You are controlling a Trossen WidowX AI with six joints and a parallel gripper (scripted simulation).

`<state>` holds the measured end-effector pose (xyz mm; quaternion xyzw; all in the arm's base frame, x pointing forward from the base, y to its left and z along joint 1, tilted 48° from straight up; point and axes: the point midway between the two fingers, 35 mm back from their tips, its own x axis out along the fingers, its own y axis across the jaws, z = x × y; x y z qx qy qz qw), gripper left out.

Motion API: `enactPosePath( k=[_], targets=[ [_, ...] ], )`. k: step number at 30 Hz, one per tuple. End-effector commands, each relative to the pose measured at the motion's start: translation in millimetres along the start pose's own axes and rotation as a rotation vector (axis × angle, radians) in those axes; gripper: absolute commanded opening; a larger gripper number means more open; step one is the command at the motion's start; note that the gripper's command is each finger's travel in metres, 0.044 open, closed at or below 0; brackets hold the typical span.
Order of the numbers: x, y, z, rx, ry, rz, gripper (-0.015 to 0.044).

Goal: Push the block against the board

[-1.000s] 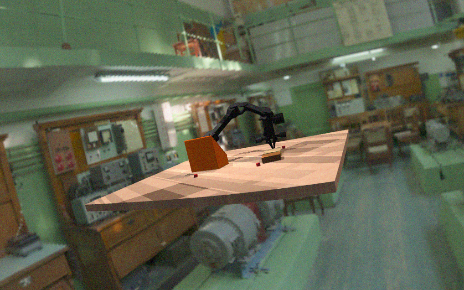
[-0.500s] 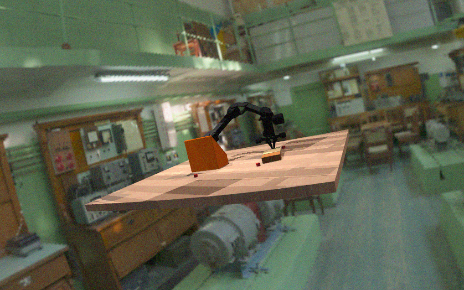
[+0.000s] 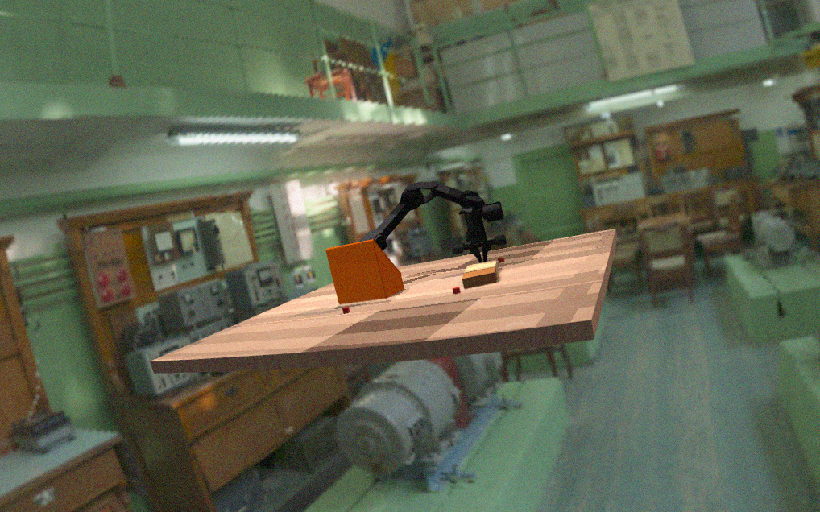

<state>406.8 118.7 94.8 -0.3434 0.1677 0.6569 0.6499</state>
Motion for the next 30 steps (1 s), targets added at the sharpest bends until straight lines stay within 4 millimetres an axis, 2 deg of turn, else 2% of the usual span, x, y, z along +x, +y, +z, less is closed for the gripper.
enactPosePath(
  k=[1,11,13,14,16,18,22,23,25,28,30],
  targets=[
    [-1,-1,6,0.002,0.004,-0.003,0.0],
    [-1,-1,23,0.002,0.002,-0.003,0.0],
    [-3,-1,20,-0.001,-0.001,-0.001,0.0],
    [-12,-2,19,-0.001,0.001,-0.001,0.0],
    [-44,-1,19,0.002,0.004,-0.002,0.0],
    [-56,0,20,0.003,0.004,-0.002,0.0],
    [-56,0,20,0.003,0.004,-0.002,0.0],
    [-56,0,17,0.002,0.004,-0.002,0.0],
    [-56,1,-3,0.001,0.004,-0.002,0.0],
    [-56,1,-7,0.001,0.004,-0.002,0.0],
    [-44,0,-7,0.001,0.005,-0.002,0.0]
  ],
)
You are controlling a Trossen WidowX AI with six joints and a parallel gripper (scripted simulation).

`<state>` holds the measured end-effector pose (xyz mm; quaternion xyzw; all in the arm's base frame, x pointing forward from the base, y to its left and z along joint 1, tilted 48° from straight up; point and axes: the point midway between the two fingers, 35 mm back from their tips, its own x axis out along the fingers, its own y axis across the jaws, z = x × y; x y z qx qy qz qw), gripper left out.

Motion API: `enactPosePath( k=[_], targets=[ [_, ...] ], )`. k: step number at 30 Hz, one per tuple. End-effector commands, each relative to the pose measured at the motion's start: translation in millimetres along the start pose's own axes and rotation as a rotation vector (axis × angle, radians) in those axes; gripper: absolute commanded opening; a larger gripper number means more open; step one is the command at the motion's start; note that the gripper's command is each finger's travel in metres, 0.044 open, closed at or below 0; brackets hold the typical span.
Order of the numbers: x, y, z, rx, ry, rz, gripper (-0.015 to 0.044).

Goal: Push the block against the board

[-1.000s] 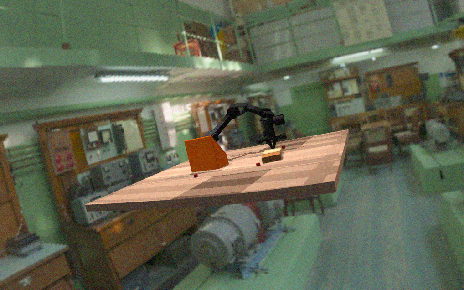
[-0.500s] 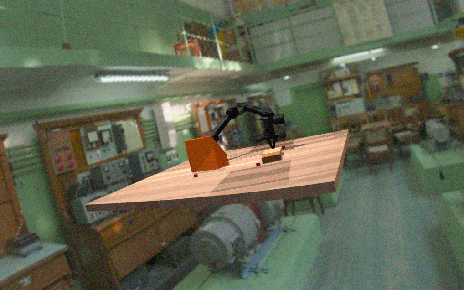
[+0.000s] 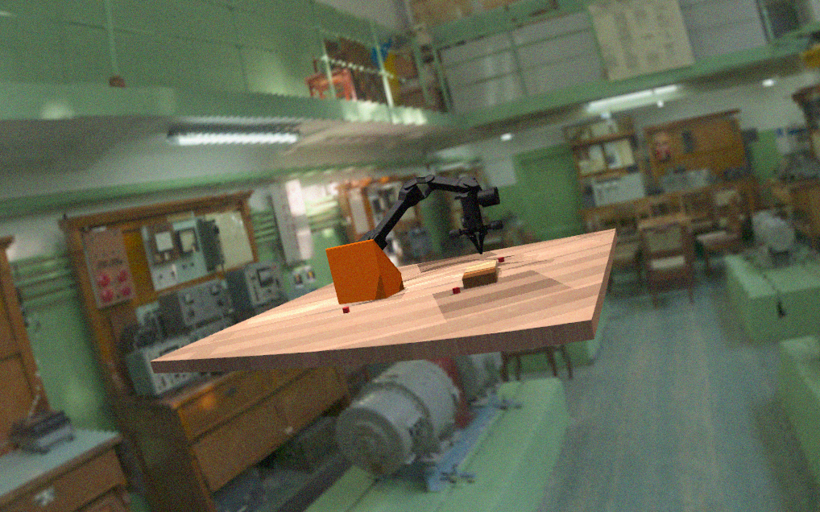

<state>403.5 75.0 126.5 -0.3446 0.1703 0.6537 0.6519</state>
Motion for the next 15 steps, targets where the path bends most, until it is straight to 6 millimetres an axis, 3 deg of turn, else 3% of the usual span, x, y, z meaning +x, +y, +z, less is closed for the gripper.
enactPosePath(
  k=[1,2,4,15],
  targets=[
    [25,-1,-1,-0.003,-0.002,0.003,0.0],
    [40,0,-1,-0.003,-0.002,0.003,0.0],
    [52,0,0,-0.003,-0.004,0.002,0.0],
    [52,-1,-9,-0.003,-0.003,0.003,0.0]
  ],
)
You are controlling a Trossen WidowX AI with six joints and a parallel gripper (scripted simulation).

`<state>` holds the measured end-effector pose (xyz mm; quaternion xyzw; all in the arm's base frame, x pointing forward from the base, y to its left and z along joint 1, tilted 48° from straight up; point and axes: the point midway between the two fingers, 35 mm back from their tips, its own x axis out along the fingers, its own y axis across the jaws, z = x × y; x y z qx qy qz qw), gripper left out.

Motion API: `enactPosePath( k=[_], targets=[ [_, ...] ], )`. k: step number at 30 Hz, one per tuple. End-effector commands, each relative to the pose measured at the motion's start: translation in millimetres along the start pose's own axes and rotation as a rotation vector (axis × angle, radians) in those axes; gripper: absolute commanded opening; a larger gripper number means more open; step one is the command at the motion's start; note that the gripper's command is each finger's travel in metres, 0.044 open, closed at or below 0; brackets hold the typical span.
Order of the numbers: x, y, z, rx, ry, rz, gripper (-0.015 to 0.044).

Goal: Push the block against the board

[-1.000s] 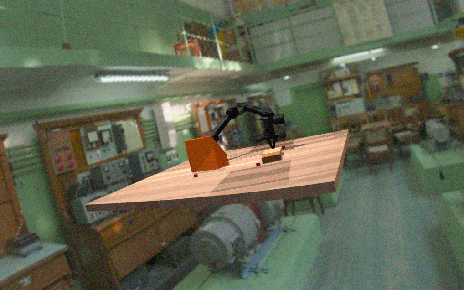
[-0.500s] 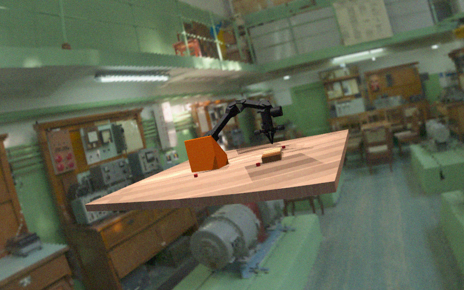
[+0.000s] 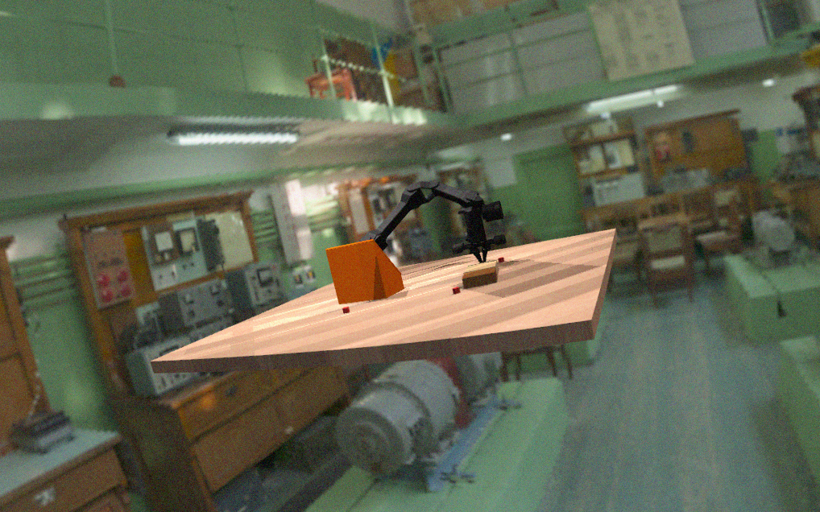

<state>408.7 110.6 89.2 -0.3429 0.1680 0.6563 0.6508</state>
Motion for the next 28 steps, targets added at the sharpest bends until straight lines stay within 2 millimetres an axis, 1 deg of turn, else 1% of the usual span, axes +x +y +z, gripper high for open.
enactPosePath(
  k=[1,18,22,28],
  targets=[
    [1,-1,-7,-0.001,0.004,-0.001,0.0],
    [1,-2,-36,-0.001,0.006,-0.001,0.0],
    [1,-2,-33,-0.001,0.006,-0.001,0.0],
    [1,-3,-24,-0.001,0.006,-0.001,0.0]
  ],
)
